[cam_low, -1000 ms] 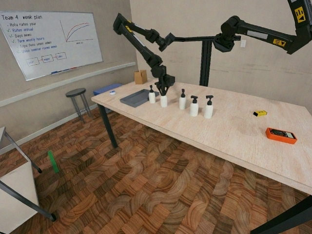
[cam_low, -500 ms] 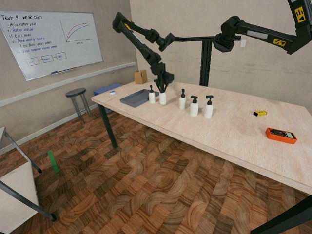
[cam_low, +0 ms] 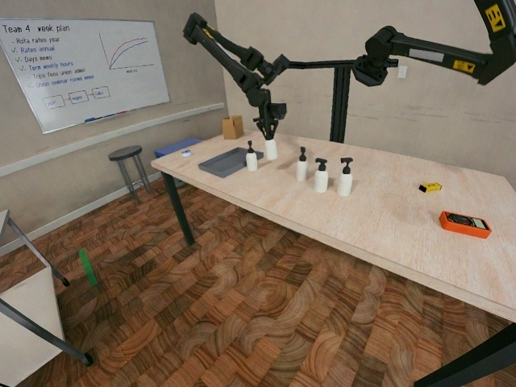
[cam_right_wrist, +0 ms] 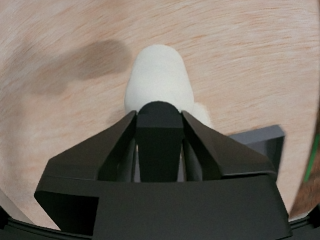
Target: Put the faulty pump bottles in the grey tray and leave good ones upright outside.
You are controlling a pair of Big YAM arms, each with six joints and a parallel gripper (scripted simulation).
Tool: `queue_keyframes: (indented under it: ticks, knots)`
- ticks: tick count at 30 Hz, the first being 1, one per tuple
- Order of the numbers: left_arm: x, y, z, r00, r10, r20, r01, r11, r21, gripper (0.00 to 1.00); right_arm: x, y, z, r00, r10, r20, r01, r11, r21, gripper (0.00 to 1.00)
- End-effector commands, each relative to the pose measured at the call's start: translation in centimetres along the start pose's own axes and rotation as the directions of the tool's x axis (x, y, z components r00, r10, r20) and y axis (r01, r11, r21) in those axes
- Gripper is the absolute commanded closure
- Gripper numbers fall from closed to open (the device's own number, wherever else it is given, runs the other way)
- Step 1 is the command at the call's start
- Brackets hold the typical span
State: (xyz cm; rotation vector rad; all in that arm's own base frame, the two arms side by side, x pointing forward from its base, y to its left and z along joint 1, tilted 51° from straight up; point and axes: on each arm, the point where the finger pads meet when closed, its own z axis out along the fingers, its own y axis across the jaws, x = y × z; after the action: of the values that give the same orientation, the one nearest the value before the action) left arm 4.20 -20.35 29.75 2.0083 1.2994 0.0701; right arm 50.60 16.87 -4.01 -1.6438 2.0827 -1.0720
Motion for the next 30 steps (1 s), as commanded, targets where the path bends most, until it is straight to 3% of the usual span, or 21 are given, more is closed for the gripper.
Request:
queue_keyframes:
  ticks: [1,3,5,7,10,18,20,22,23,30]
  knots:
    - [-4.9,-0.4,6.7,1.0,0.005,-0.024,-0.005,1.0,-0.019,1.0,4.1,0.2,-0.3,0.999,-0.02,0.03,0.02,1.0,-0.002,0.78]
    - [-5.7,-0.8,10.0,0.999,-0.001,-0.039,-0.001,0.999,-0.034,1.0,6.4,0.9,-0.5,0.999,-0.017,0.043,0.018,1.0,-0.005,0.78]
    - [-5.7,-0.8,10.0,0.999,-0.001,-0.039,-0.001,0.999,-0.034,1.0,6.4,0.9,-0.5,0.999,-0.017,0.043,0.018,1.0,-0.005,0.78]
    - [-7.7,-0.8,13.7,0.999,-0.024,-0.024,0.023,0.998,-0.063,1.0,8.7,1.4,-0.6,0.999,-0.009,0.04,0.009,1.0,0.0,0.78]
    - [-6.8,-2.6,19.6,0.997,-0.013,-0.079,0.008,0.998,-0.068,1.0,11.8,1.8,-0.6,1.0,0.006,0.022,-0.007,1.0,0.013,0.78]
    - [-2.2,-6.1,31.0,0.988,-0.034,-0.149,0.018,0.994,-0.108,1.0,17.2,1.7,-0.4,0.998,0.042,-0.048,-0.039,0.998,0.053,0.78]
    - [-0.9,-6.7,32.8,0.987,-0.053,-0.15,0.034,0.992,-0.126,1.0,18.2,1.8,-0.4,0.997,0.052,-0.06,-0.049,0.997,0.059,0.78]
    - [-0.9,-6.7,32.8,0.987,-0.053,-0.15,0.034,0.992,-0.126,1.0,18.2,1.8,-0.4,0.997,0.052,-0.06,-0.049,0.997,0.059,0.78]
    - [-1.6,-6.0,33.8,0.99,-0.086,-0.109,0.067,0.984,-0.162,1.0,18.6,1.9,-0.4,0.996,0.057,-0.065,-0.053,0.997,0.061,0.78]
    - [3.5,-7.6,37.7,0.988,-0.133,-0.083,0.109,0.964,-0.244,1.0,20.3,2.1,-0.6,0.994,0.071,-0.081,-0.065,0.995,0.072,0.78]
